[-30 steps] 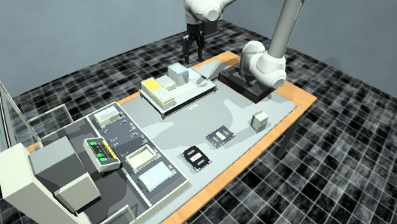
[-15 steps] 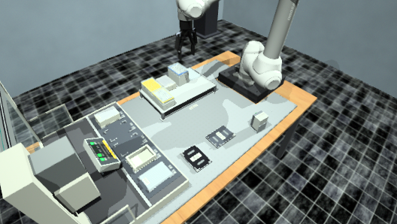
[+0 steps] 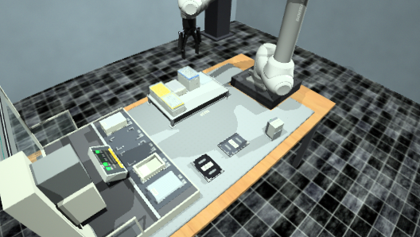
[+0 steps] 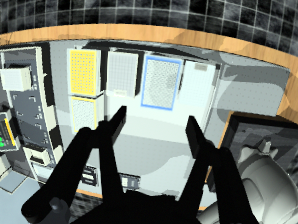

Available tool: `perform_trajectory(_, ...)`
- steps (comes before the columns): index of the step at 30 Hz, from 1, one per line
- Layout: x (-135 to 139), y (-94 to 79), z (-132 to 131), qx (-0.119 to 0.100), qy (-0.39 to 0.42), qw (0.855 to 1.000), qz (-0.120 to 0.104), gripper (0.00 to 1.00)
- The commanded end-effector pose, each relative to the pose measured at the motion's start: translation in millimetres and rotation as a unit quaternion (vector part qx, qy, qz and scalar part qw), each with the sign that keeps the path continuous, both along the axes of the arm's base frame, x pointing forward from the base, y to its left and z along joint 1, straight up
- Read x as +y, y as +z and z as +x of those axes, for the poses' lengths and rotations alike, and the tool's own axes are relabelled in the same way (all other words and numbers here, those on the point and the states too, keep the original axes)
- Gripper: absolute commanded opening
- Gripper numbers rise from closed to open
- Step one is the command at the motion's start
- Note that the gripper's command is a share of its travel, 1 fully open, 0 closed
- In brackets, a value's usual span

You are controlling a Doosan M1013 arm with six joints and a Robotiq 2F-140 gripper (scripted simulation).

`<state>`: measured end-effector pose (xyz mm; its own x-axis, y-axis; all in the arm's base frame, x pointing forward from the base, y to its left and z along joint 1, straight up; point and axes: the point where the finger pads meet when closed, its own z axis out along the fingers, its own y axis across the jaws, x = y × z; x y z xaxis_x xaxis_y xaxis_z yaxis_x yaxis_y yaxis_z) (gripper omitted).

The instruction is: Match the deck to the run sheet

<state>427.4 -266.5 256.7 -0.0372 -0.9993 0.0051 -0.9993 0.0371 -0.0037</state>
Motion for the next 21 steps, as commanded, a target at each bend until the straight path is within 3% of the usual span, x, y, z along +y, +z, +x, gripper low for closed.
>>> perform_trajectory(1,-13,0.6,0,-0.001,0.0,1.0,0.0,0.67)
perform_trajectory(4,-26,0.7,0,-0.001,0.0,1.0,0.0,0.67)
perform_trajectory(13,-26,0.7,0,-0.001,0.0,1.0,0.0,0.67)
perform_trajectory(21,-26,-12.6,0,-0.001,0.0,1.0,0.0,0.67)
